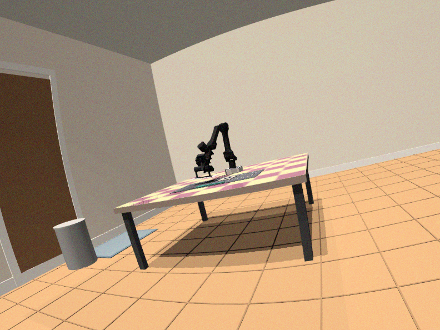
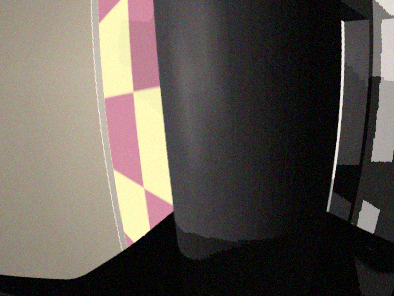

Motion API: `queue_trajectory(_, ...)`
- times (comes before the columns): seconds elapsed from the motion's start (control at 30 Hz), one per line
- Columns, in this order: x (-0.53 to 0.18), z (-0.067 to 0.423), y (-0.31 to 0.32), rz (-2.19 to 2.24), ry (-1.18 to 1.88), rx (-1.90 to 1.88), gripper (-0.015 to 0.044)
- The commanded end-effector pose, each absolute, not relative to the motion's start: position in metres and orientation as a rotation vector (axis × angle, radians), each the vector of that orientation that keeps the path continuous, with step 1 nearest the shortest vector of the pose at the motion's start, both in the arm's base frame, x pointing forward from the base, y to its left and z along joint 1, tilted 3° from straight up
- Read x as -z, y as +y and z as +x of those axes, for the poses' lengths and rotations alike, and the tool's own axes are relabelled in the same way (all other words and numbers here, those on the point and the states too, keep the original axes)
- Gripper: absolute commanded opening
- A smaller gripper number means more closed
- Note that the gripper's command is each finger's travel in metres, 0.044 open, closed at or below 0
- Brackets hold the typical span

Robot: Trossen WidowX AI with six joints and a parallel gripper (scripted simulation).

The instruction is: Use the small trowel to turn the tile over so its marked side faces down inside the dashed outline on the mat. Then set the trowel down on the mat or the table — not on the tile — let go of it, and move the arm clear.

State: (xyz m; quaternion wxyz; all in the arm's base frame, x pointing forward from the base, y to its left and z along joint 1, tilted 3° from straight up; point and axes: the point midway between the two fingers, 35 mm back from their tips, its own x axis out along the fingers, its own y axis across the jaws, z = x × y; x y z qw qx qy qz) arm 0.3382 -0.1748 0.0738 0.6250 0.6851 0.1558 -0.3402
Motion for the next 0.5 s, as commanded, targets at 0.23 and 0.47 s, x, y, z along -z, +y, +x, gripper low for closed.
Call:
queue_trajectory(0.23, -0.08, 0.346, -0.145, 1.545, 0.3, 0.781, 0.0)
queue_trajectory(0.47, -0.079, 0.346, -0.145, 1.545, 0.3, 0.781, 0.0)
